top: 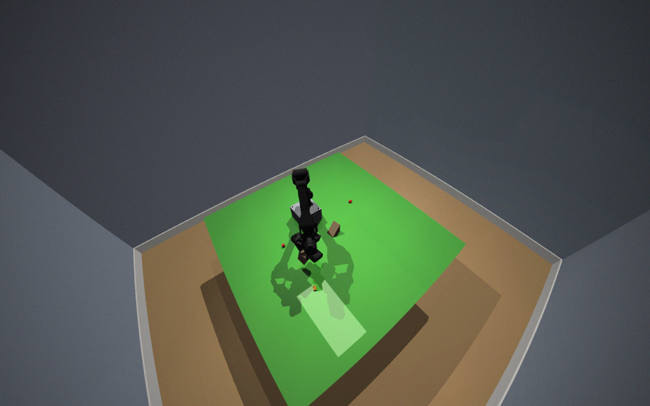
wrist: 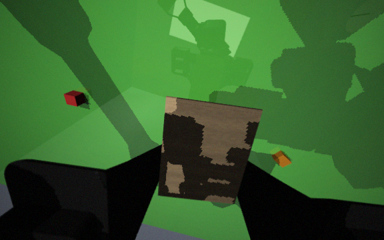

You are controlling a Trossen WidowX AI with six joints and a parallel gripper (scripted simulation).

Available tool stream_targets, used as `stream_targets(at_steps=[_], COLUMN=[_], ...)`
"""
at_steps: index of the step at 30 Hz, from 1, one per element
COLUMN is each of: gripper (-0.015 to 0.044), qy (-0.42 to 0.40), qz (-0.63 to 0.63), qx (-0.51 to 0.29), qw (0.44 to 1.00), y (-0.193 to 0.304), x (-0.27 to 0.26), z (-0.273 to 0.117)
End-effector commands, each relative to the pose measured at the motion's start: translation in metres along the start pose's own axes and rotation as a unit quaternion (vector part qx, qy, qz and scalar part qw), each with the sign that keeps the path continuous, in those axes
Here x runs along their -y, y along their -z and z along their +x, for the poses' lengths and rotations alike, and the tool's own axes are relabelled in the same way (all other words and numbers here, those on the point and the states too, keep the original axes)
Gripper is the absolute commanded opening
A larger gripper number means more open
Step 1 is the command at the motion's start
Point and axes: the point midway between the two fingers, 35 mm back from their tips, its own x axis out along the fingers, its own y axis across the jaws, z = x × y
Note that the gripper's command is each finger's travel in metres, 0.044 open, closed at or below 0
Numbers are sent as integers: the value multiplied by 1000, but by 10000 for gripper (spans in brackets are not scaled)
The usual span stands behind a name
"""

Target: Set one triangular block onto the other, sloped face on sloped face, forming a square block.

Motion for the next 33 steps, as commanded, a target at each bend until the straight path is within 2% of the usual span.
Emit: stream_targets(at_steps=[1, 8, 13, 33], gripper=[0, 0, 0, 0], qy=[10, 32, 33, 40], qz=[-4, -4, -4, 19], qx=[45, 125, 127, 134], qw=[999, 992, 991, 990], y=[3, 8, 5, -67], x=[0, -3, -3, 2], z=[-4, -12, -15, -64])
